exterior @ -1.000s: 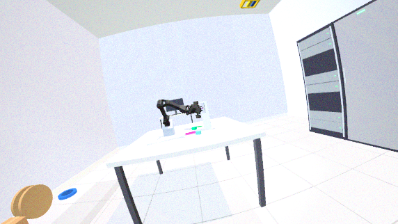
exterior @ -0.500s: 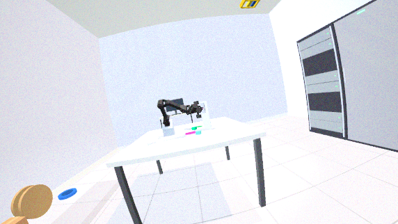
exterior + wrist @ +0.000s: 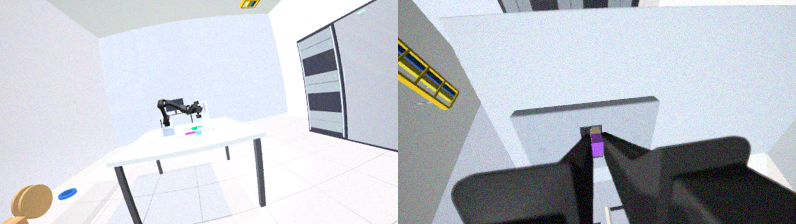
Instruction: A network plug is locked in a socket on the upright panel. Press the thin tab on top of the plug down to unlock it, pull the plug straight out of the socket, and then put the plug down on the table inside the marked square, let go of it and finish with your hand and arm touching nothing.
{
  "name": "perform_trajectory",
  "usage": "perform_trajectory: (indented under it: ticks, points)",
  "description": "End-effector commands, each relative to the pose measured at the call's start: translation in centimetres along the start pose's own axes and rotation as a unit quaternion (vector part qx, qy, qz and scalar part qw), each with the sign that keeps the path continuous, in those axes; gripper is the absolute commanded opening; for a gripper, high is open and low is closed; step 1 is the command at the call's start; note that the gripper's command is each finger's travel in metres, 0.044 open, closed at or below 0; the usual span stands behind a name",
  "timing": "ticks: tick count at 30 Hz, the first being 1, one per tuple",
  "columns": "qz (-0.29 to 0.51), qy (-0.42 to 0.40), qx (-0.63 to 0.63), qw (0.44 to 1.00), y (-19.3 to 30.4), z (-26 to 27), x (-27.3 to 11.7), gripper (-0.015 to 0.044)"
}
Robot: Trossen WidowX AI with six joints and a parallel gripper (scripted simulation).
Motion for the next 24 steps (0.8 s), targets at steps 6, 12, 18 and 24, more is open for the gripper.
perform_trajectory:
  ticks: [6,12,18,24]
  points:
    - [-0.001,0.001,0.001,1.0,0.2,0.0,-0.6,0.0]
    - [-0.001,0.001,0.001,1.0,0.3,0.0,-1.0,0.0]
    - [-0.001,0.001,0.001,1.0,0.4,0.0,-1.3,0.0]
    - [-0.001,0.001,0.001,1.0,0.5,0.0,-1.7,0.0]
Point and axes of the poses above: the point midway between the two fingers, 35 mm back from their tips, its own x axis out along the fingers, its own z axis across the jaws, y = z × x, the point moved 6 cm from there along -x, back along the fingers, and after that the axes turned 3 degrees about -x, right-handed, at the moved point
